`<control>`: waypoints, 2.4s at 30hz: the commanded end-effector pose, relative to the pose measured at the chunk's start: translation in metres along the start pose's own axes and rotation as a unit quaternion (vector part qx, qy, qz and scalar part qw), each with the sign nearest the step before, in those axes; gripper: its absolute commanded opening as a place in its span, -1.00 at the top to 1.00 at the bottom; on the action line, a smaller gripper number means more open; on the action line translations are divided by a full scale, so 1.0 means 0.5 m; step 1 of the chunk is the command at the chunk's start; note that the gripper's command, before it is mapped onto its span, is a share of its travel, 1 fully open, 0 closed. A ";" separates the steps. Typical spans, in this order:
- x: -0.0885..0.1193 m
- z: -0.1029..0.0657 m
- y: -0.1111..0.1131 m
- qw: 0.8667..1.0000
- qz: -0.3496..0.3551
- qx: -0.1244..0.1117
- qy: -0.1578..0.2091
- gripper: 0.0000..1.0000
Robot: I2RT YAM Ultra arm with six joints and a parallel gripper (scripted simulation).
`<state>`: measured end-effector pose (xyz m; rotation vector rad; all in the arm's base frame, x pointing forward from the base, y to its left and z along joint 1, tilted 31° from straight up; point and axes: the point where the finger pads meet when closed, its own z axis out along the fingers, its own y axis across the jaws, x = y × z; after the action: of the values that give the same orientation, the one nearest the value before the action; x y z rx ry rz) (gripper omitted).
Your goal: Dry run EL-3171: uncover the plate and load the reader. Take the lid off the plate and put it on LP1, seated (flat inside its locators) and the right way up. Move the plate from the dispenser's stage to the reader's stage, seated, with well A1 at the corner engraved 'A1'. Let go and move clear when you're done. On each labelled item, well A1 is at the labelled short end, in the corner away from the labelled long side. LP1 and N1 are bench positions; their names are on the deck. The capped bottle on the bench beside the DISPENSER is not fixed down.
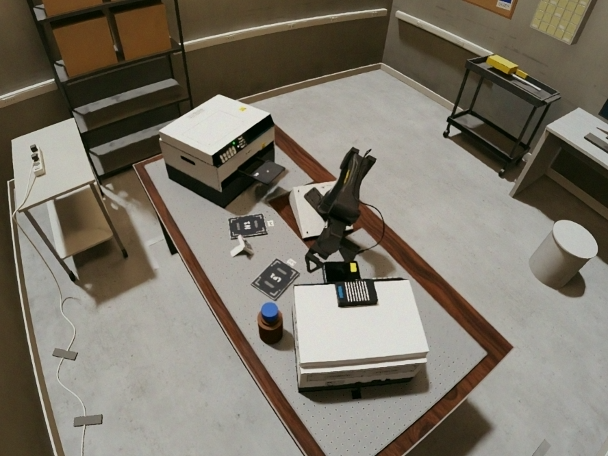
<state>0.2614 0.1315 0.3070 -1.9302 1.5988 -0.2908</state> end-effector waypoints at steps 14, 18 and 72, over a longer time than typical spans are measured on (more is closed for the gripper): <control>-0.076 -0.014 0.090 0.985 -0.148 -0.056 -0.070 -1.00; -0.098 -0.015 0.112 0.977 -0.183 -0.068 -0.087 -1.00; -0.154 -0.022 0.187 0.948 -0.281 -0.081 -0.125 -1.00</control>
<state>0.1620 0.1910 0.2730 -2.4576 0.9225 -0.1153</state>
